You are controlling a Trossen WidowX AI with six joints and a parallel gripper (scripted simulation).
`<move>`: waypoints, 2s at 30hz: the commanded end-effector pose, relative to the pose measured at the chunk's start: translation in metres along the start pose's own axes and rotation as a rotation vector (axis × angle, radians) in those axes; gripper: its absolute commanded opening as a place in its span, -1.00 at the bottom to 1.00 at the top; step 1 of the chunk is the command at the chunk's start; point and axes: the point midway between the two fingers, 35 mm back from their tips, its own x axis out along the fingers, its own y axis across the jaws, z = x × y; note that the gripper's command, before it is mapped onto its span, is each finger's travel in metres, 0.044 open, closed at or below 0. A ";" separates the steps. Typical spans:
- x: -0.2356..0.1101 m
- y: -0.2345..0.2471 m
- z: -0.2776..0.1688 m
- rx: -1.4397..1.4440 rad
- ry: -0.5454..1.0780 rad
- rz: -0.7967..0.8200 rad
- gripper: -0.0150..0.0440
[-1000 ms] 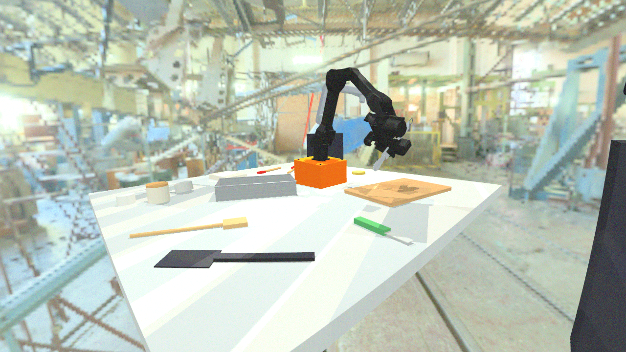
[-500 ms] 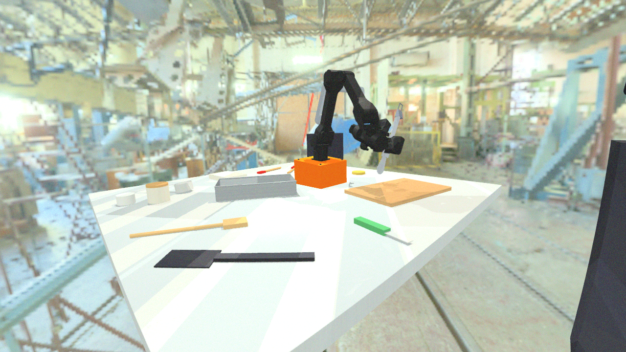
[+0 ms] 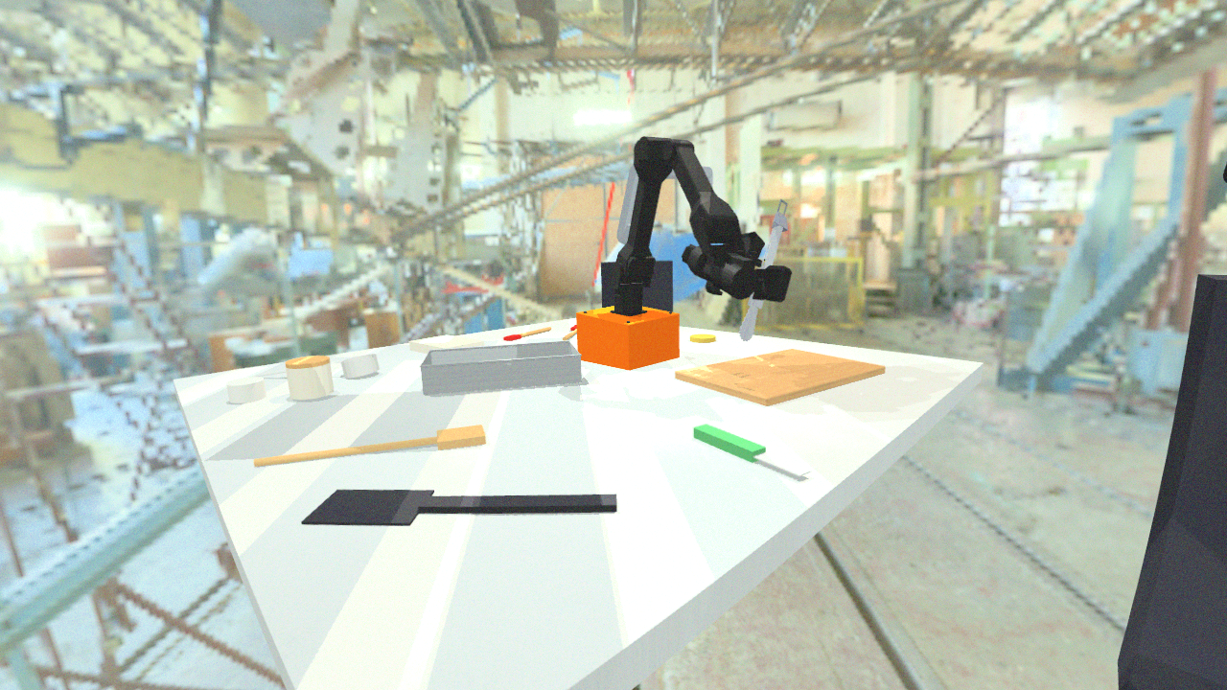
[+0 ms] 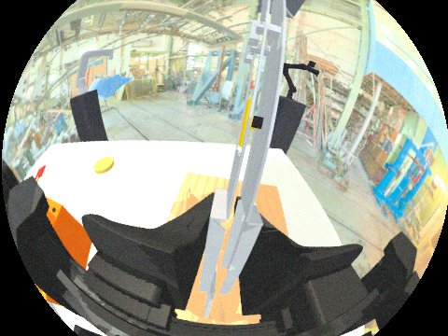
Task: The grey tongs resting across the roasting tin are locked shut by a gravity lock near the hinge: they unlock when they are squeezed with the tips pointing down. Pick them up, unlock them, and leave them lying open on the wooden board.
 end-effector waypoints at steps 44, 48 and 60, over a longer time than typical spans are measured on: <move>0.032 0.012 -0.002 0.072 0.692 0.196 -1.00; 0.032 0.011 0.002 0.064 0.824 0.175 -1.00; 0.025 -0.001 0.028 0.004 1.176 0.004 -1.00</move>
